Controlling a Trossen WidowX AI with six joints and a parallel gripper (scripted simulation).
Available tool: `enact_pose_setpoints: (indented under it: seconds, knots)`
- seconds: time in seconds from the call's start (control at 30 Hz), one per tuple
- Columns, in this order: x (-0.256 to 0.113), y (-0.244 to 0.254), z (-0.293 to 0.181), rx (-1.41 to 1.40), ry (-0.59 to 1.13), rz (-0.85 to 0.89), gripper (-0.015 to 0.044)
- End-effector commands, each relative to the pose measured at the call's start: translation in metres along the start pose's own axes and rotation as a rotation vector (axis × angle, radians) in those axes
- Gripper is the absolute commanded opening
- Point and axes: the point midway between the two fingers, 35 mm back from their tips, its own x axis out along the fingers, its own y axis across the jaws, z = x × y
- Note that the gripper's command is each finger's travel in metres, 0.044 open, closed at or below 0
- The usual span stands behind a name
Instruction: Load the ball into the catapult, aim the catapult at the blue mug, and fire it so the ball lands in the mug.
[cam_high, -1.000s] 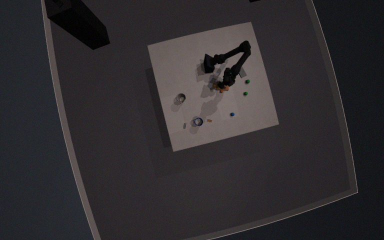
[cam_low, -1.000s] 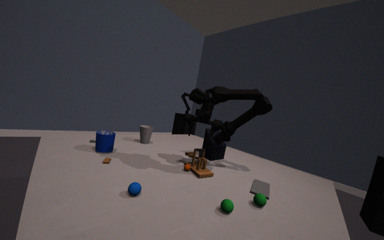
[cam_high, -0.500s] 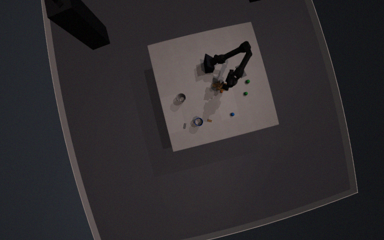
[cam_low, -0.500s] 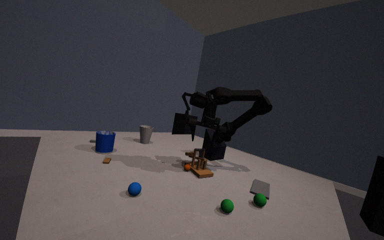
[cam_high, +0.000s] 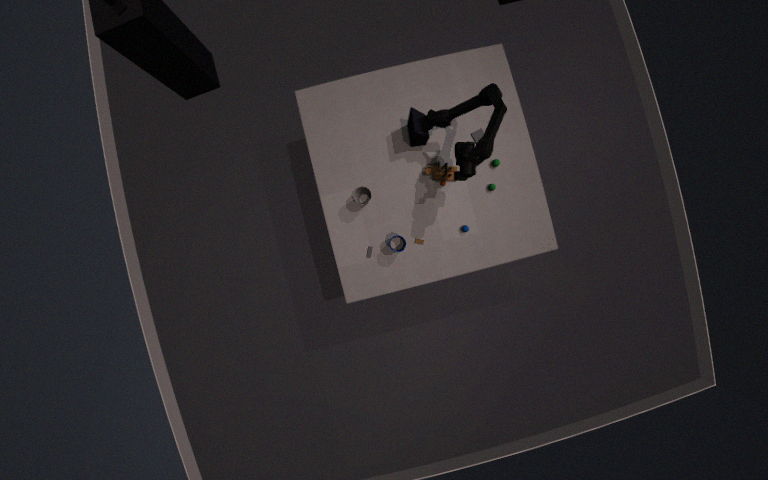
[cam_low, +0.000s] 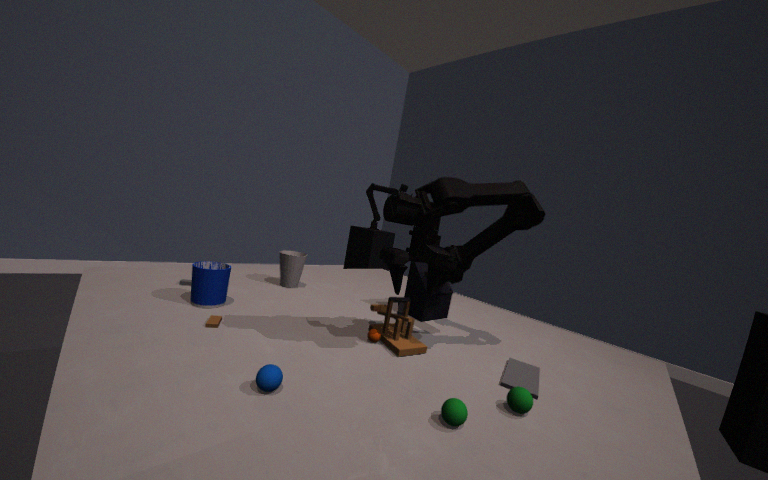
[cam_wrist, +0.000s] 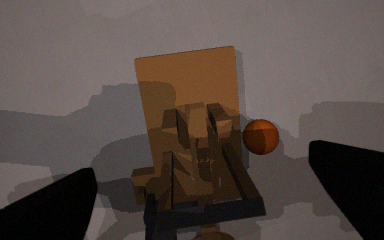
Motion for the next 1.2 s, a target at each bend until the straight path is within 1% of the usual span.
enact_pose_setpoints:
  seconds: [0.0,0.1,0.17,0.33,1.17]
  knots:
    - [0.003,0.000,0.000,-0.024,0.010,0.006,0.0440]
    - [0.037,-0.001,0.000,-0.024,0.009,0.005,0.0440]
    - [0.047,-0.001,0.001,-0.024,0.006,0.006,0.0440]
    - [0.049,-0.001,0.001,-0.025,0.007,0.006,0.0440]
    - [0.089,-0.002,0.000,-0.025,0.005,0.006,0.0440]
